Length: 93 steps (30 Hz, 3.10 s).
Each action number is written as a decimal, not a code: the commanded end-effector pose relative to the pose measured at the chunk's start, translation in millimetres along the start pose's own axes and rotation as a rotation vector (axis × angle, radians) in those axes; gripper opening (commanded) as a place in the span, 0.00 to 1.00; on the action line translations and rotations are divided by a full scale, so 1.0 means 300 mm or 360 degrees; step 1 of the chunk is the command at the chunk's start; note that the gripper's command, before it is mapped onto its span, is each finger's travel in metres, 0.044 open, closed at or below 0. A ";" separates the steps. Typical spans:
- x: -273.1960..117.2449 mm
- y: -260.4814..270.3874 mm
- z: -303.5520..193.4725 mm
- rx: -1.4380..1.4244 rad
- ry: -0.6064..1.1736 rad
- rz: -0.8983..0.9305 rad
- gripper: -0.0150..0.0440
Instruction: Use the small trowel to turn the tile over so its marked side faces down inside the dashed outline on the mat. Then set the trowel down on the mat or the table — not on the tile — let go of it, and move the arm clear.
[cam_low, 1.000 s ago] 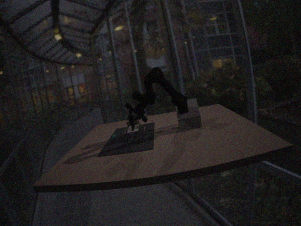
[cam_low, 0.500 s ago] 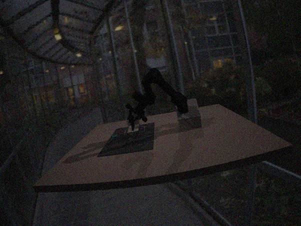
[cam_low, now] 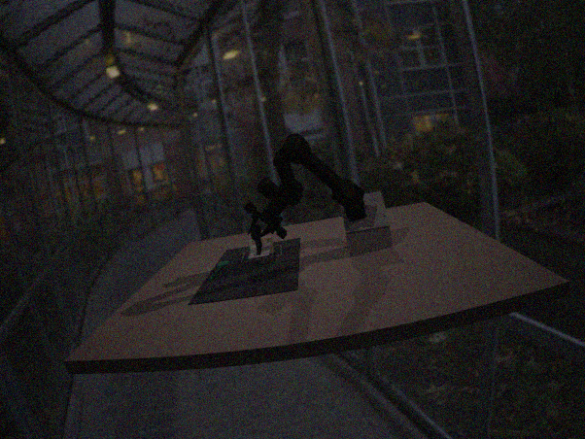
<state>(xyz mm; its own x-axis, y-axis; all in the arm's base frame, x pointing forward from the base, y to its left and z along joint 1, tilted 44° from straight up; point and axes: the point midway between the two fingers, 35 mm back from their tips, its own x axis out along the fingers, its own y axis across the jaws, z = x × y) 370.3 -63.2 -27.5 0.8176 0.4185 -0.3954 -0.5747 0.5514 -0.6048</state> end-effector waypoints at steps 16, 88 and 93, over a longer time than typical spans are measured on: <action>0.042 0.033 -0.063 -0.0020 -0.0004 -0.0016 0.25; -0.081 -0.100 0.242 -0.0016 -0.0005 -0.0014 0.25; -0.078 -0.093 0.242 -0.0018 -0.0011 -0.0001 0.25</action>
<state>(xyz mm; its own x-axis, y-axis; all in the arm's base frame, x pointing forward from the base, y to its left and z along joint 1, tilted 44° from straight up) 364.6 -35.9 48.8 0.8175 0.4233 -0.3905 -0.5740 0.5434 -0.6126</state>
